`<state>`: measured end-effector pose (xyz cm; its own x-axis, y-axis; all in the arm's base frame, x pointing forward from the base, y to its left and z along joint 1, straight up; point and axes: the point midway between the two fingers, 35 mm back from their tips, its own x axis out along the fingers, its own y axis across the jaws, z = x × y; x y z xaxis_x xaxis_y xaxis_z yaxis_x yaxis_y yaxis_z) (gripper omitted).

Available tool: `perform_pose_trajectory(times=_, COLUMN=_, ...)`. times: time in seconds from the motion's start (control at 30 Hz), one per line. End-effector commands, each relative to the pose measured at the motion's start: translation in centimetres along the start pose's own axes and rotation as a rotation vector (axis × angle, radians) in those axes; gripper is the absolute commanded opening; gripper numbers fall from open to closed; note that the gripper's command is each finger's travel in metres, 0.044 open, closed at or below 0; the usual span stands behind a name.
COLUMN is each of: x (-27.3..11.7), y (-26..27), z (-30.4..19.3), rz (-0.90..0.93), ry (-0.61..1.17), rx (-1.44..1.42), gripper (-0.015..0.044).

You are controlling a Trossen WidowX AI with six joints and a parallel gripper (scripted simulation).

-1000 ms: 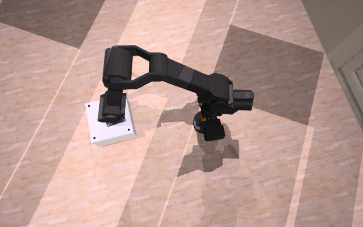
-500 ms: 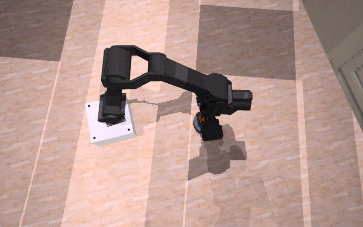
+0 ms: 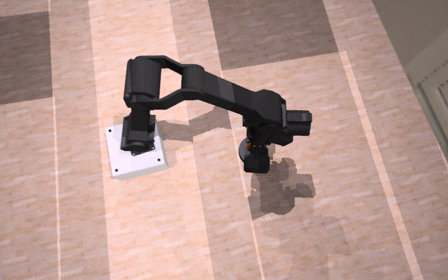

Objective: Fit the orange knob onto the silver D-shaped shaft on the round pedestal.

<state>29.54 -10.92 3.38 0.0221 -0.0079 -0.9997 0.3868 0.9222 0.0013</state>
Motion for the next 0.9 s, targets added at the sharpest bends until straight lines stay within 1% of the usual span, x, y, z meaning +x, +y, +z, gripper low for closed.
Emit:
perform_pose_trajectory(times=0.0, x=0.02, y=0.02, z=0.39, rz=0.0, ry=-0.004, rx=0.006, gripper=0.0)
perform_pose_trajectory(times=0.53, x=0.42, y=0.02, z=0.32, rz=0.0, ry=-0.004, rx=0.006, gripper=0.0)
perform_pose_trajectory(times=0.87, x=0.02, y=0.01, z=0.06, rz=0.0, ry=-0.004, rx=0.006, gripper=0.0)
